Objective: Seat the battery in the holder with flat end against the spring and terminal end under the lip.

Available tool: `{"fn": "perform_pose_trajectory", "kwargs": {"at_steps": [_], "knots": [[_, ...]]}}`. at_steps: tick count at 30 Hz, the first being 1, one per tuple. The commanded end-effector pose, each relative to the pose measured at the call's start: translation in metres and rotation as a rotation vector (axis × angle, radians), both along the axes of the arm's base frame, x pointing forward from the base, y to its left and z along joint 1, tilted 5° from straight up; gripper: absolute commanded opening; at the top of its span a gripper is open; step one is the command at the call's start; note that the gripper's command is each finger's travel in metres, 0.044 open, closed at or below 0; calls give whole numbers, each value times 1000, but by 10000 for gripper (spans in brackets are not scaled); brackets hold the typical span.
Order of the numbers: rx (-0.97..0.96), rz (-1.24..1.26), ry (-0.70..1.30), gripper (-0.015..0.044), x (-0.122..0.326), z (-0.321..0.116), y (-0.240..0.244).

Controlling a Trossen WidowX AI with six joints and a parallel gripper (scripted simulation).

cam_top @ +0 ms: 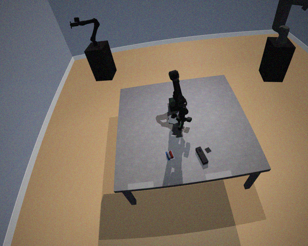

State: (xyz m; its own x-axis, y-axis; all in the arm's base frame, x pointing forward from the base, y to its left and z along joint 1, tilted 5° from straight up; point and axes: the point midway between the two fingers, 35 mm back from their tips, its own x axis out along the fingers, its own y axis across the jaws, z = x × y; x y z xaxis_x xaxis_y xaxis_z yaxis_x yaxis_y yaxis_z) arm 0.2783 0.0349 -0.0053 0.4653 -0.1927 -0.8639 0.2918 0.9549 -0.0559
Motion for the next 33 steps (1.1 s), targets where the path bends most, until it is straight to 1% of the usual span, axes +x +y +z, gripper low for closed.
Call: {"fn": "perform_pose_trajectory", "kwargs": {"at_steps": [1,7,33], "knots": [[-10,-5,-27,59,-3,-2,-1],[-18,-5,-57,59,-5,-3,-1],[-7,0,-54,59,-26,-8,5]]}}
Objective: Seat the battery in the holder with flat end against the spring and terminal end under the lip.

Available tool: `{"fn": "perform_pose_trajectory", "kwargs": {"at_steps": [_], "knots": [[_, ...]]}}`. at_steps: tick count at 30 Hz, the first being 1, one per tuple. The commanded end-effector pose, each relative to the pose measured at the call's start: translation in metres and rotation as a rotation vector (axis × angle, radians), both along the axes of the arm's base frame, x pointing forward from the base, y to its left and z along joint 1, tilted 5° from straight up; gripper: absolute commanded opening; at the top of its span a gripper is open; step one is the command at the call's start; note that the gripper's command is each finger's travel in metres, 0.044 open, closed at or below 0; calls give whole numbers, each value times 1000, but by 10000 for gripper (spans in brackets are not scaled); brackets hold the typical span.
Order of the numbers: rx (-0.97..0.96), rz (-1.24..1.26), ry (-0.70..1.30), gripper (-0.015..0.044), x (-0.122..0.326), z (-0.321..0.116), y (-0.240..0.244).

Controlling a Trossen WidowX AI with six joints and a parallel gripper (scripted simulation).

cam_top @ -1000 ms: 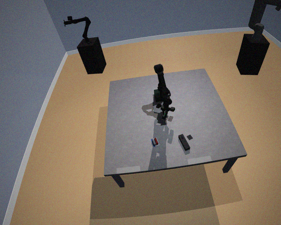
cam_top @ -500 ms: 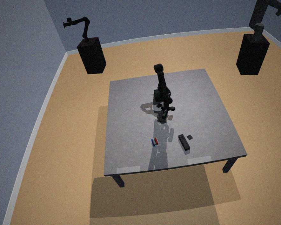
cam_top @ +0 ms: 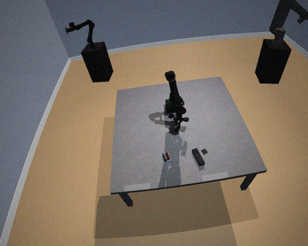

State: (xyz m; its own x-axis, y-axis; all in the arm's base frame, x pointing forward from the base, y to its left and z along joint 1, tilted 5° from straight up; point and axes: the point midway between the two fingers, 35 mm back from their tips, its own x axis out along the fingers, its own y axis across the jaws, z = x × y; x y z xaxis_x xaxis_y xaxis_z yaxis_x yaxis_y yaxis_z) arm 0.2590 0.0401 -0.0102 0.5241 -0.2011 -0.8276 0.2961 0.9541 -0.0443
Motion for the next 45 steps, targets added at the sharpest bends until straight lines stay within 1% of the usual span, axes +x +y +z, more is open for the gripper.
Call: {"fn": "perform_pose_trajectory", "kwargs": {"at_steps": [1,7,45], "knots": [[3,2,16,59,-7,-3,0],[7,3,28,59,-7,-4,0],[52,-3,273,59,5,-10,-2]]}}
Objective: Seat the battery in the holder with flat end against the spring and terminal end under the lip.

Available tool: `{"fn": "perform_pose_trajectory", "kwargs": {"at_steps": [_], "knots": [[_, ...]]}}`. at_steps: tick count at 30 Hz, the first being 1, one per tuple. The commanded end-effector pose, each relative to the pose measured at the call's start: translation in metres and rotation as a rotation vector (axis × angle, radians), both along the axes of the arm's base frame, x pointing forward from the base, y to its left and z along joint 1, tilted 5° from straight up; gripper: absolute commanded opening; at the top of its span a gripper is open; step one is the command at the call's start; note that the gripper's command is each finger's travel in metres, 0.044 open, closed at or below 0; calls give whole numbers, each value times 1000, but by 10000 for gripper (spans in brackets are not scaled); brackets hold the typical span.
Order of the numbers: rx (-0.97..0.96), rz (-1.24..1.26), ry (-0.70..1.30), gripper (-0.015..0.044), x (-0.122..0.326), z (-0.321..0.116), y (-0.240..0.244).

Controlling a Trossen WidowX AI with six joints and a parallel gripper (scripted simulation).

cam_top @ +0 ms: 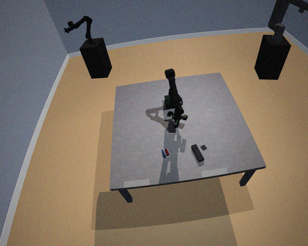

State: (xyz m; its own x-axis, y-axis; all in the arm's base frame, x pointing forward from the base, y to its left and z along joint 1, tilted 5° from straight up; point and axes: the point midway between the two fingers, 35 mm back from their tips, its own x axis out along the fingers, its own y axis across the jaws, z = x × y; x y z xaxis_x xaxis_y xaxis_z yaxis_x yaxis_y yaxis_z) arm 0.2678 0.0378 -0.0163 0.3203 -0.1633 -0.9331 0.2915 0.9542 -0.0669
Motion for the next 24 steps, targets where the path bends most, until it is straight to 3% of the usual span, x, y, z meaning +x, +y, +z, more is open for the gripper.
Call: {"fn": "perform_pose_trajectory", "kwargs": {"at_steps": [1,24], "knots": [[8,5,50,59,-4,-4,0],[53,-15,197,59,0,-5,-2]]}}
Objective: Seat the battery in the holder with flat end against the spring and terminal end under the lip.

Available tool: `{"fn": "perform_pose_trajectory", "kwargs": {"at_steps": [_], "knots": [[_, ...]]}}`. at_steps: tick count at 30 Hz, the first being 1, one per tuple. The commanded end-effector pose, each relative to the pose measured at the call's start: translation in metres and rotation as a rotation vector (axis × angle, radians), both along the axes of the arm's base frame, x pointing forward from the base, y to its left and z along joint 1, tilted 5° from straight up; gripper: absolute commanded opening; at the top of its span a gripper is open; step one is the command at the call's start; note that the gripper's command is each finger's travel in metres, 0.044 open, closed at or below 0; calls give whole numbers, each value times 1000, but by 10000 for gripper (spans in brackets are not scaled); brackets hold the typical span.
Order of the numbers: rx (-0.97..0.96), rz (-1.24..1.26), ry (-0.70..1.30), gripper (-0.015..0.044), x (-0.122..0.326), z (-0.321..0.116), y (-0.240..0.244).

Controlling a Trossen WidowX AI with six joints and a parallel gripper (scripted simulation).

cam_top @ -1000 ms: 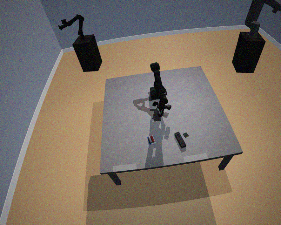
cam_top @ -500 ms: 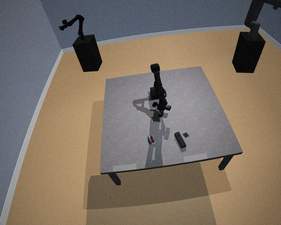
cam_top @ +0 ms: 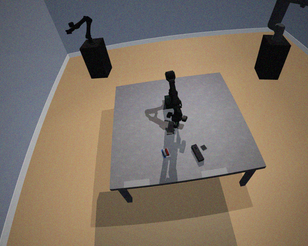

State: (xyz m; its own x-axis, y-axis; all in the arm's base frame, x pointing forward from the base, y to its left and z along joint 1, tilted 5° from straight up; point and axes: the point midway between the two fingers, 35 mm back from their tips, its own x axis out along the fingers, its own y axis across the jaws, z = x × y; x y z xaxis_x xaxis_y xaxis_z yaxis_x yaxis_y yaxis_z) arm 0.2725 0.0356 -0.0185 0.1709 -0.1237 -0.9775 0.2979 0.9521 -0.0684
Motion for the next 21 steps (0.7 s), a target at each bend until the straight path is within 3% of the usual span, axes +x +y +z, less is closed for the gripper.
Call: {"fn": "perform_pose_trajectory", "kwargs": {"at_steps": [1,21], "knots": [[10,2,50,59,-5,-3,0],[47,-15,140,59,-1,-3,-2]]}}
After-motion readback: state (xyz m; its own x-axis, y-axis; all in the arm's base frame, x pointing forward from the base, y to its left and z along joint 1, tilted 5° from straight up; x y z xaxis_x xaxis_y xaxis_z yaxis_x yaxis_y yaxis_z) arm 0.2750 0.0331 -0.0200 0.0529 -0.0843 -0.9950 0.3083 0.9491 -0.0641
